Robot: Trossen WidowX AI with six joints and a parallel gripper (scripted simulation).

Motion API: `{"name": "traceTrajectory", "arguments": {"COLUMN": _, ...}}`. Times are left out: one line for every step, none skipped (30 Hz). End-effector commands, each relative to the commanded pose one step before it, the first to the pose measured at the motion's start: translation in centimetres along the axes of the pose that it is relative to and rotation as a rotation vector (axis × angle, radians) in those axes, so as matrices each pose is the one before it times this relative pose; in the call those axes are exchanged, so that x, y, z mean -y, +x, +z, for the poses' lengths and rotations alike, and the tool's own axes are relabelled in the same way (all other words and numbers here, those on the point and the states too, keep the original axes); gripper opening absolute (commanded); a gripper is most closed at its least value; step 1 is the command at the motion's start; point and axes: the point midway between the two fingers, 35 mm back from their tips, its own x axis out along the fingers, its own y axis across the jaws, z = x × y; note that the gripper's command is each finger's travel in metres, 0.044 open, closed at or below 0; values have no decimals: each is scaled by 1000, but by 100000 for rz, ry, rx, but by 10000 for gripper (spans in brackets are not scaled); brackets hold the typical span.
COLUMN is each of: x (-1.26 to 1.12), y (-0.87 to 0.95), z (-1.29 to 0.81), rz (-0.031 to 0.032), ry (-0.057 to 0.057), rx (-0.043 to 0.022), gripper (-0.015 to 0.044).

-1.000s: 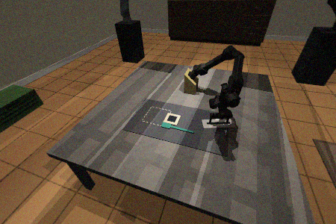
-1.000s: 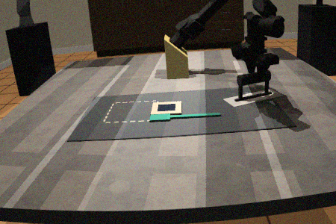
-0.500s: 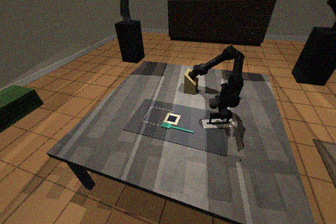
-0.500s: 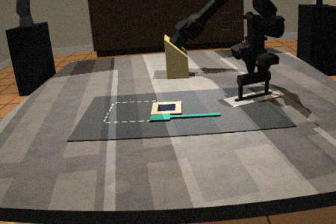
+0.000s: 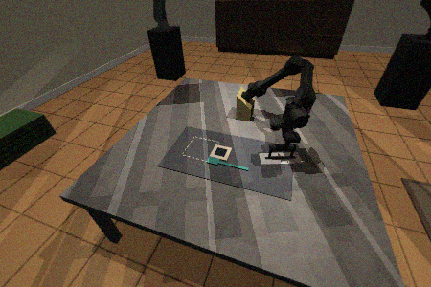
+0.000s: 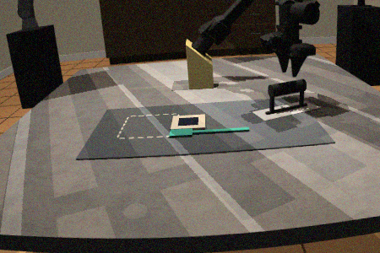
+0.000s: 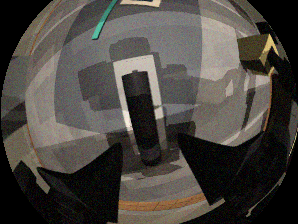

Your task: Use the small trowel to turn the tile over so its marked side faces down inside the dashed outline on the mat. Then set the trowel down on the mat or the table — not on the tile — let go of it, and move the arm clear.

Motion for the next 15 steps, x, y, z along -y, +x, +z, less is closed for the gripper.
{"name": "traceTrajectory", "arguments": {"x": -200, "y": 135, "z": 368, "rz": -1004, "ry": -4072, "rx": -385, "gripper": 270}}
{"name": "traceTrajectory", "arguments": {"x": -100, "y": 1, "z": 161, "rz": -36, "ry": -1679, "rx": 60, "gripper": 270}}
{"name": "traceTrajectory", "arguments": {"x": -32, "y": 0, "z": 54, "rz": -12, "ry": -560, "rx": 20, "gripper": 270}}
{"name": "traceTrajectory", "arguments": {"x": 0, "y": 0, "z": 0, "rz": 0, "ry": 0, "rx": 0, "gripper": 270}}
{"name": "traceTrajectory", "arguments": {"x": -2, "y": 26, "z": 1, "rz": 0, "ry": 0, "rx": 0, "gripper": 270}}
{"name": "traceTrajectory", "arguments": {"x": -5, "y": 78, "z": 2, "rz": -1, "ry": -1, "rx": 1, "gripper": 270}}
{"name": "traceTrajectory", "arguments": {"x": -8, "y": 130, "z": 3, "rz": -1, "ry": -2, "rx": 2, "gripper": 270}}
{"name": "traceTrajectory", "arguments": {"x": -10, "y": 160, "z": 4, "rz": -1, "ry": -2, "rx": 1, "gripper": 270}}
{"name": "traceTrajectory", "arguments": {"x": -9, "y": 161, "z": 3, "rz": 0, "ry": -2, "rx": 1, "gripper": 270}}
{"name": "traceTrajectory", "arguments": {"x": -8, "y": 161, "z": 3, "rz": 0, "ry": -2, "rx": 0, "gripper": 270}}
{"name": "traceTrajectory", "arguments": {"x": -7, "y": 161, "z": 2, "rz": 0, "ry": -2, "rx": -1, "gripper": 270}}
{"name": "traceTrajectory", "arguments": {"x": -6, "y": 161, "z": 2, "rz": 1, "ry": -2, "rx": -1, "gripper": 270}}
{"name": "traceTrajectory", "arguments": {"x": -6, "y": 160, "z": 1, "rz": 1, "ry": -1, "rx": -2, "gripper": 270}}
{"name": "traceTrajectory", "arguments": {"x": -5, "y": 160, "z": 1, "rz": 1, "ry": -1, "rx": -3, "gripper": 270}}
{"name": "traceTrajectory", "arguments": {"x": -4, "y": 160, "z": 1, "rz": 2, "ry": -1, "rx": -3, "gripper": 270}}
